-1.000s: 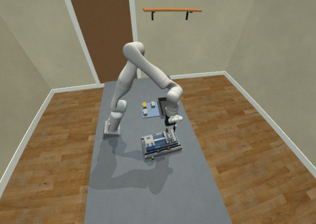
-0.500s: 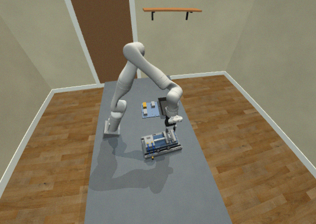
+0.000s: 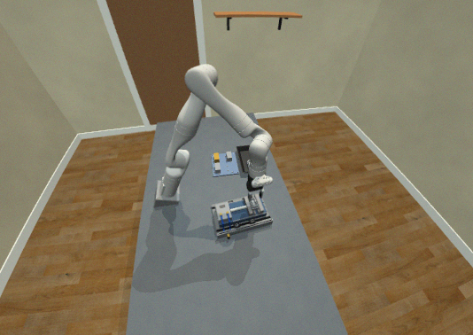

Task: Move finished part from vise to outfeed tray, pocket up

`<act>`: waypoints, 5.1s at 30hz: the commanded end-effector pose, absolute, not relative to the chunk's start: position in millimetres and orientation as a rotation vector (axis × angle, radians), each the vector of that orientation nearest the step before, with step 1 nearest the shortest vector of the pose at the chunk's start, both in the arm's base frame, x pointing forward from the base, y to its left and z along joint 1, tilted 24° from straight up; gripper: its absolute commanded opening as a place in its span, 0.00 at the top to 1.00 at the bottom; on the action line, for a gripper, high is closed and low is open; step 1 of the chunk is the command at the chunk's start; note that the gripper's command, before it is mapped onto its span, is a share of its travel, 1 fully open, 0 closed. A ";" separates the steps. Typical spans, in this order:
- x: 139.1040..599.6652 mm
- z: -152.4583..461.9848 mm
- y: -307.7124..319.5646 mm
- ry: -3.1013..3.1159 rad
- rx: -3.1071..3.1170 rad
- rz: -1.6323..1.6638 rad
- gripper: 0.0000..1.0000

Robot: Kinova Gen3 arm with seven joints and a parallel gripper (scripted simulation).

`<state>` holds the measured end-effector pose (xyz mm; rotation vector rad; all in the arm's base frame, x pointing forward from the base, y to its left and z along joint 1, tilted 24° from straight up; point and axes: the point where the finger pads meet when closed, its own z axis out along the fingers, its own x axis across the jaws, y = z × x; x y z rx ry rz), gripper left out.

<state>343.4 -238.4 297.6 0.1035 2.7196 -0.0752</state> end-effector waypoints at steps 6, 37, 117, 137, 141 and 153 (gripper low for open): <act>349.0 282.7 -237.8 2.721 0.101 -0.062 0.00; 358.6 259.4 -239.9 2.721 0.101 -0.062 0.00; 362.0 251.9 -240.4 2.721 0.101 -0.062 0.00; 363.3 248.9 -240.6 2.721 0.101 -0.062 0.00; 363.3 248.8 -240.6 2.721 0.101 -0.062 0.00; 363.3 248.8 -240.6 2.721 0.101 -0.062 0.00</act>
